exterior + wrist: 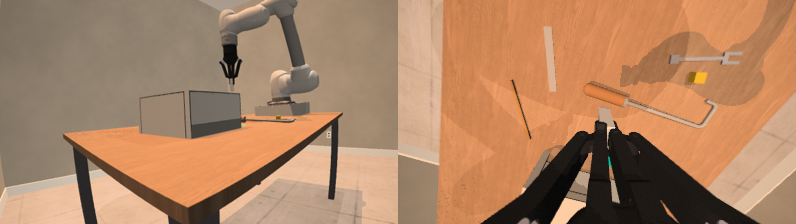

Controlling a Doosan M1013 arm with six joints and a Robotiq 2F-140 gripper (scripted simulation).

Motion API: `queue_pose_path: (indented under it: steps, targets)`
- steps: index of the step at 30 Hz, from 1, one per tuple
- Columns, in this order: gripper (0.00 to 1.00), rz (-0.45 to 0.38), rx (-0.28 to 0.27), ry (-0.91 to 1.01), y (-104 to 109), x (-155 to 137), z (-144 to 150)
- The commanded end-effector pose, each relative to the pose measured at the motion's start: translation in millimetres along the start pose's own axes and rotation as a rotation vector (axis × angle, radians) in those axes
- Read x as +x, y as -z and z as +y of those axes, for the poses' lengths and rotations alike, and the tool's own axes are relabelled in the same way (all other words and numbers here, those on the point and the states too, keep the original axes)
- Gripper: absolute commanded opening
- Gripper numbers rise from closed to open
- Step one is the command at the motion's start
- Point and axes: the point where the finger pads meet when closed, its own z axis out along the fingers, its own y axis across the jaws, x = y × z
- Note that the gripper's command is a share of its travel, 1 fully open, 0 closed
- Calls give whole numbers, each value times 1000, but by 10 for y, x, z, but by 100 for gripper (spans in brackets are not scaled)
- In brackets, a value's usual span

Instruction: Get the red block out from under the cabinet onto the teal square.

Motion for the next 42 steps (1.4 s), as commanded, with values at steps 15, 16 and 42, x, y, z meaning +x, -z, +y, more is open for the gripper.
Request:
queue_pose_path:
  steps: [15,16,42]
  targets:
    - [0,0,6,1071,-4,2,4]
    - [0,-2,4,1129,-4,2,4]
    - [34,-11,-8,1257,-4,2,4]
